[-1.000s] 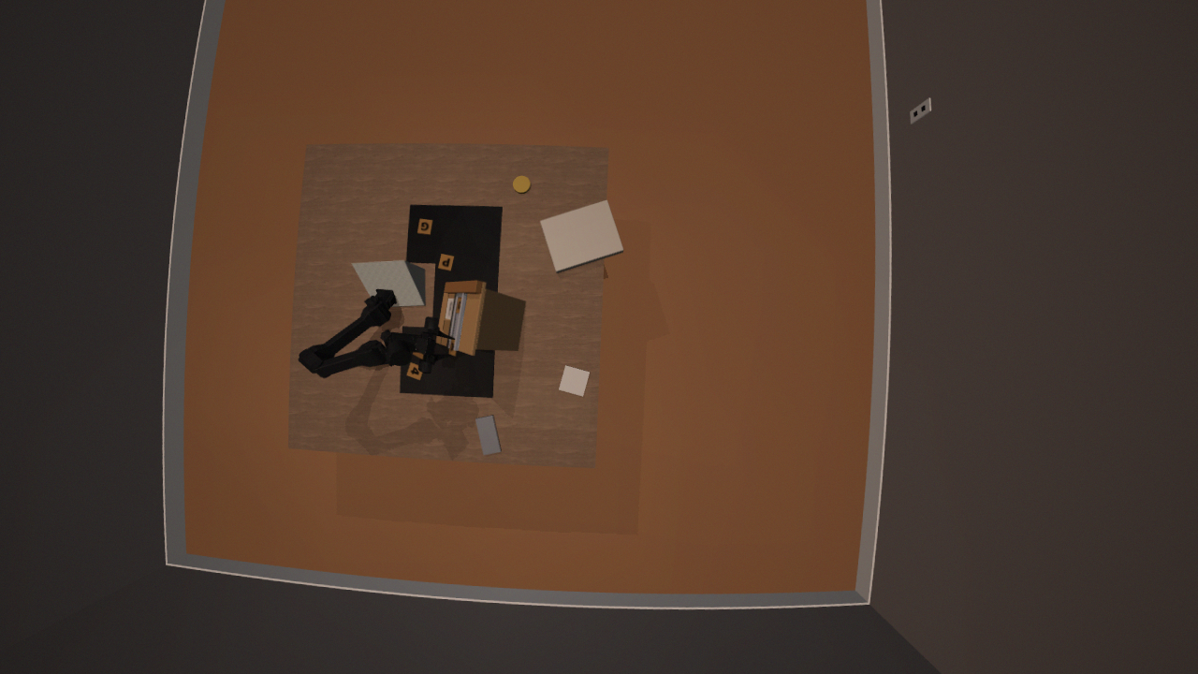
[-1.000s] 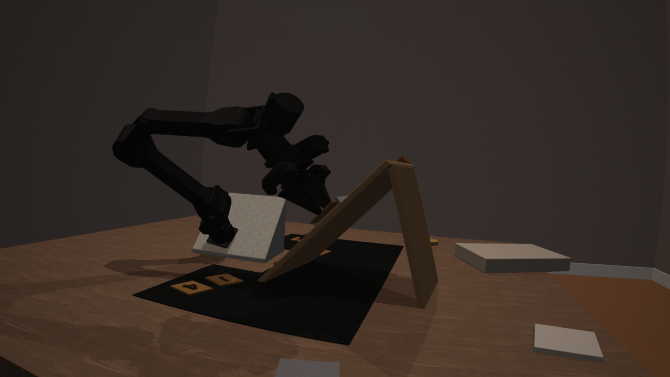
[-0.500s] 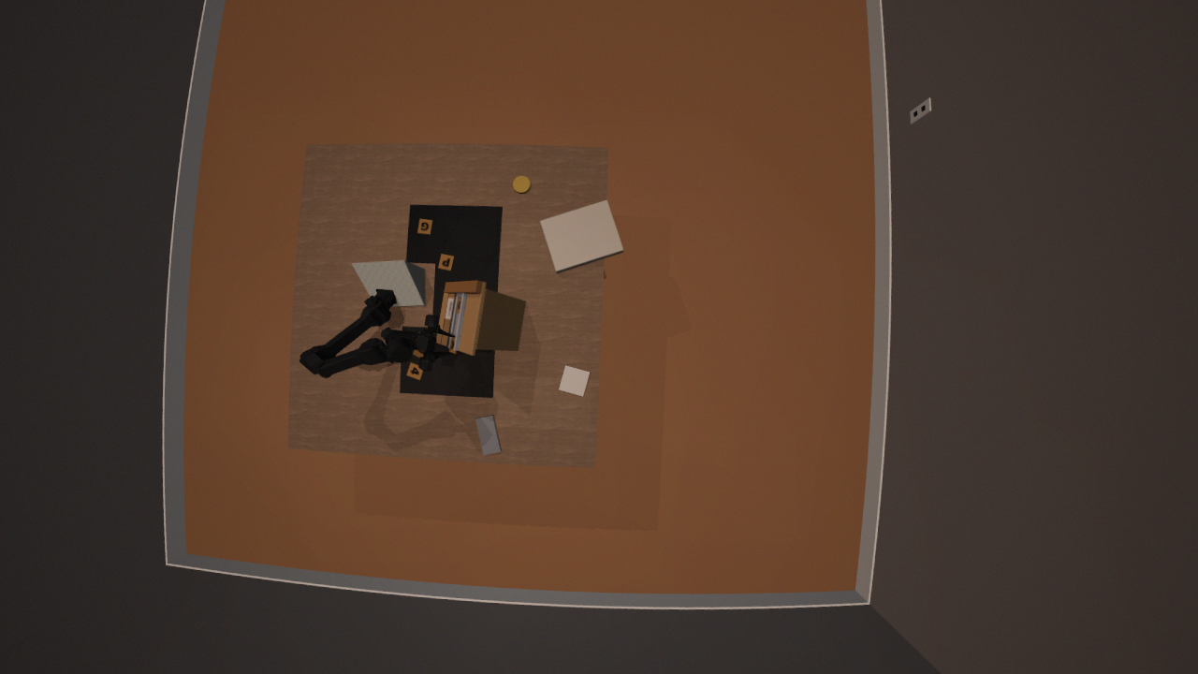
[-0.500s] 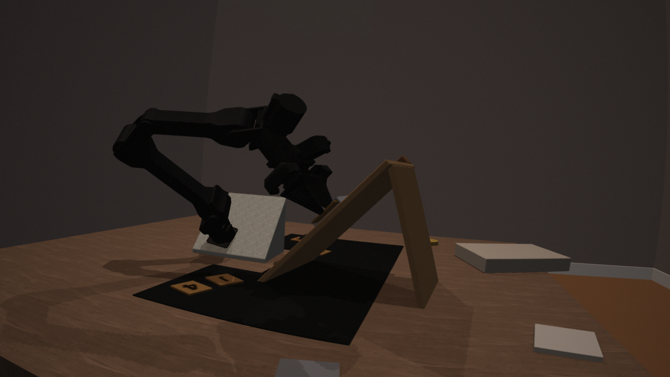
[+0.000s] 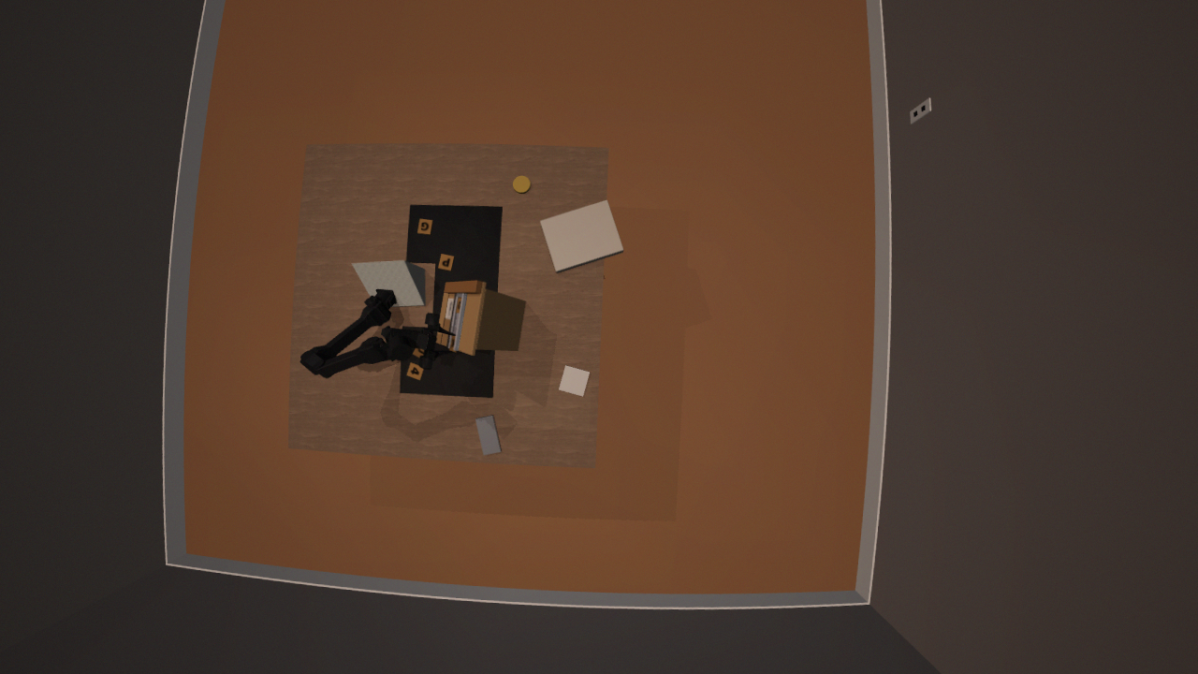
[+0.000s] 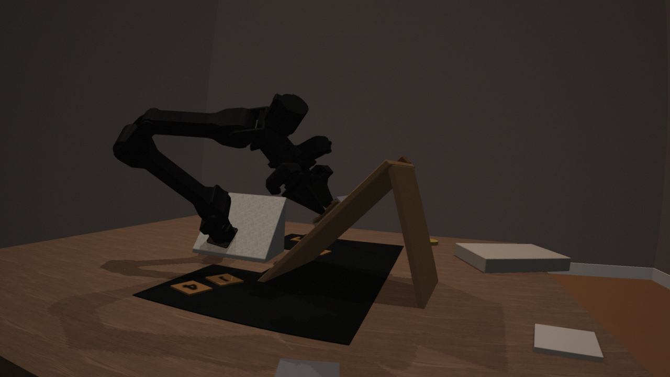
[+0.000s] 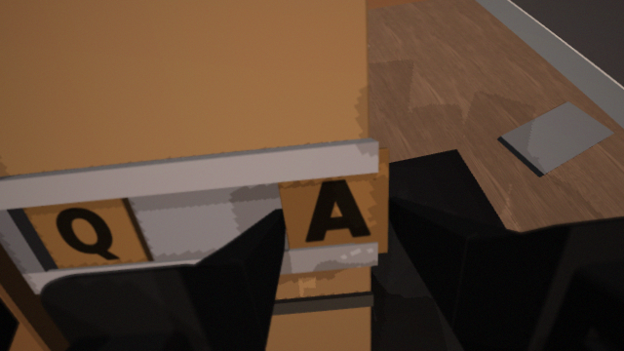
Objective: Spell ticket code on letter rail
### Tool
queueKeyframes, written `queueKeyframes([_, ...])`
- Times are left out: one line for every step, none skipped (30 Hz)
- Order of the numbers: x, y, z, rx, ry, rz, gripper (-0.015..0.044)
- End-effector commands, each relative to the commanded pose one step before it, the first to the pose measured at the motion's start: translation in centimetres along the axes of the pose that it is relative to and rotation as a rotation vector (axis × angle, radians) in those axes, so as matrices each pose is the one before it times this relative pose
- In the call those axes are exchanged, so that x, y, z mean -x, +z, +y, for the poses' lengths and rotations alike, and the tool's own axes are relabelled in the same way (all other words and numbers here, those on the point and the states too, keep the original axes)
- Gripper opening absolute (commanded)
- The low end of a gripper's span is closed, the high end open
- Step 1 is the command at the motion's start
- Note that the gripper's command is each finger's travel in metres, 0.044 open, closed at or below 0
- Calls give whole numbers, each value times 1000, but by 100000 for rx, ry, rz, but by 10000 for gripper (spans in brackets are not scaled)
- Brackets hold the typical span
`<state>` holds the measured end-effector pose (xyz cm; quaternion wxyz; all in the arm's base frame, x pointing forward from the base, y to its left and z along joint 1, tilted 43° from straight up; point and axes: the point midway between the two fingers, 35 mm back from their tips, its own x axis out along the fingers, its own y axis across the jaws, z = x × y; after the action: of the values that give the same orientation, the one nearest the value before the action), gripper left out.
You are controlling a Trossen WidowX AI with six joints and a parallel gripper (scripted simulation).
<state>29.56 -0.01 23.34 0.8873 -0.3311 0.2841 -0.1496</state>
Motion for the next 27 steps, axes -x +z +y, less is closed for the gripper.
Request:
queueKeyframes([-3,21,286,-721,-287,-97,0])
queueKeyframes([-1,0,70,-1,2,2,0])
queueKeyframes([-1,0,71,-1,2,1,0])
queueKeyframes([0,0,73,-1,2,1,0])
queueKeyframes([0,0,65,-1,2,1,0])
queueKeyframes([0,1,66,-1,2,1,0])
queueKeyframes([0,1,67,-1,2,1,0])
queueKeyframes([0,1,69,-1,2,1,0])
queueKeyframes([0,1,72,-1,2,1,0])
queueKeyframes([0,1,65,-1,2,1,0])
queueKeyframes([0,1,66,-1,2,1,0])
queueKeyframes([0,1,66,-1,2,1,0])
queueKeyframes([1,1,69,-1,2,1,0])
queueKeyframes([0,1,72,-1,2,1,0])
queueKeyframes([0,1,74,-1,2,1,0])
queueKeyframes([0,1,66,-1,2,1,0])
queueKeyframes([0,1,65,-1,1,1,0])
queueKeyframes([0,1,67,-1,2,1,0])
queueKeyframes([0,1,70,-1,2,1,0])
queueKeyframes([0,1,73,-1,2,1,0])
queueKeyframes([0,1,75,-1,2,1,0])
queueKeyframes([0,1,75,-1,2,1,0])
queueKeyframes([0,1,66,-1,1,1,0])
queueKeyframes([0,1,66,-1,2,1,0])
queueKeyframes([0,1,69,-1,2,1,0])
queueKeyframes([0,1,72,-1,2,1,0])
queueKeyframes([0,0,74,-1,2,1,0])
